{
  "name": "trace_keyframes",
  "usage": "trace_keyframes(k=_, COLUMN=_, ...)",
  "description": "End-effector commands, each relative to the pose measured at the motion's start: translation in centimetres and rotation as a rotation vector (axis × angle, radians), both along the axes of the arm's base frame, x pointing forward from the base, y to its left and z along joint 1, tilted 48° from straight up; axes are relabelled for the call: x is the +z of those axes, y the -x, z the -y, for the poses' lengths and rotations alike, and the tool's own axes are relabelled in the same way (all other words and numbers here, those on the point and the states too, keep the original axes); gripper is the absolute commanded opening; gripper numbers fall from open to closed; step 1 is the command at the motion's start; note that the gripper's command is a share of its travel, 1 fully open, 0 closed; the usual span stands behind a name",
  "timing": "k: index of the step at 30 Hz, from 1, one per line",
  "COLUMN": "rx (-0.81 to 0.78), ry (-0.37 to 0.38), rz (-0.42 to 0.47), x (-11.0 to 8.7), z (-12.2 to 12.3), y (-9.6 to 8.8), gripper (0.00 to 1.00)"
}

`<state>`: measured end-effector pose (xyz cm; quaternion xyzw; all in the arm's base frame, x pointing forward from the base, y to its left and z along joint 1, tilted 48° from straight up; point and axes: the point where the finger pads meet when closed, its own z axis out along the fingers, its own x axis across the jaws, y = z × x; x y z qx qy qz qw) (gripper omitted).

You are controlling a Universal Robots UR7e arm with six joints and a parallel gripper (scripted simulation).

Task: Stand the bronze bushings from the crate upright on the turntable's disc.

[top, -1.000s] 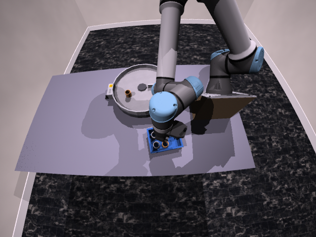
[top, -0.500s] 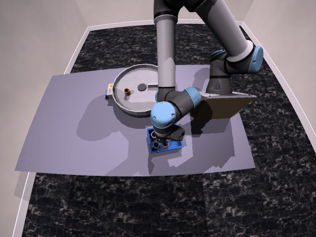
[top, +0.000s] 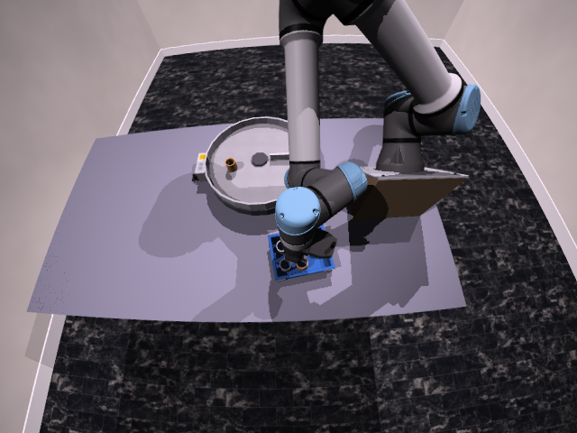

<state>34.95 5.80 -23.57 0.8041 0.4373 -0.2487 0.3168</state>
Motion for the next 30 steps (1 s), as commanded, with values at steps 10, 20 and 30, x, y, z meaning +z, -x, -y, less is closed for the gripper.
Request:
trace_keyframes(k=10, rx=0.0, ry=0.001, rz=-0.004, x=-0.04, z=0.11, y=0.21, gripper=0.36)
trace_keyframes(k=20, rx=0.0, ry=0.001, rz=-0.004, x=-0.04, z=0.14, y=0.24, gripper=0.36)
trace_keyframes(k=30, rx=0.0, ry=0.001, rz=-0.005, x=-0.02, z=0.32, y=0.41, gripper=0.36)
